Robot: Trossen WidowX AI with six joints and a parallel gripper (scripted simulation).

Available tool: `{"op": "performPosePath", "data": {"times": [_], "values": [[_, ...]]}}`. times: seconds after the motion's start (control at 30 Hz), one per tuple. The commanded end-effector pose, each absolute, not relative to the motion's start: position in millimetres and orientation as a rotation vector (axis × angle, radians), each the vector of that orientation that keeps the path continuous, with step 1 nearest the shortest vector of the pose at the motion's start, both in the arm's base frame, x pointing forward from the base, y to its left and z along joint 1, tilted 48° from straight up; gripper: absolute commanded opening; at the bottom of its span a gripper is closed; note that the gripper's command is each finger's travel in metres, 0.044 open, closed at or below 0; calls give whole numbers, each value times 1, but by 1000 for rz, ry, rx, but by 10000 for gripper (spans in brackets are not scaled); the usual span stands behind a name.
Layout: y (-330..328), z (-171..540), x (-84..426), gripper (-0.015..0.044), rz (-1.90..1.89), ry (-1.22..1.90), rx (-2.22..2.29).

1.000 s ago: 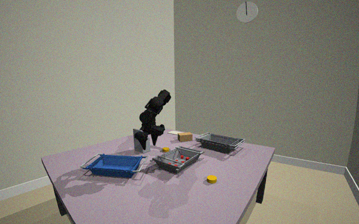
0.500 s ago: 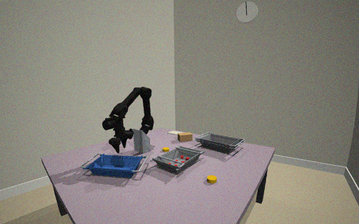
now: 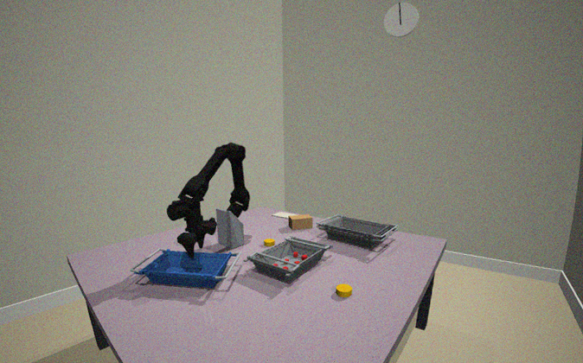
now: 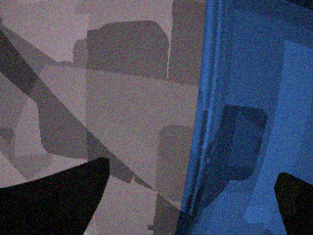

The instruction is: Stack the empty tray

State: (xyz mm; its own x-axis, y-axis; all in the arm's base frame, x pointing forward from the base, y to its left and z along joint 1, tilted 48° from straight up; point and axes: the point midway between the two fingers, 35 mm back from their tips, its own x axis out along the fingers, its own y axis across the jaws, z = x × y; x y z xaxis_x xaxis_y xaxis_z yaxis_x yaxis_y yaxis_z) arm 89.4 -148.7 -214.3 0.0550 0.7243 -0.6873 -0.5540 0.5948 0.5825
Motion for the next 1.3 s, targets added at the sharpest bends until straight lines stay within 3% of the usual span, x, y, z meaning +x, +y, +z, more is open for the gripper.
{"op": "performPosePath", "data": {"times": [0.0, 0.33, 0.77, 1.27], "values": [[-133, -227, 91, 440, 976, 1159, 186], [-110, -245, 91, 440, 977, 1158, 186], [-110, -245, 91, 249, 977, 1158, 186], [-110, -245, 91, 149, 977, 1158, 186]]}}
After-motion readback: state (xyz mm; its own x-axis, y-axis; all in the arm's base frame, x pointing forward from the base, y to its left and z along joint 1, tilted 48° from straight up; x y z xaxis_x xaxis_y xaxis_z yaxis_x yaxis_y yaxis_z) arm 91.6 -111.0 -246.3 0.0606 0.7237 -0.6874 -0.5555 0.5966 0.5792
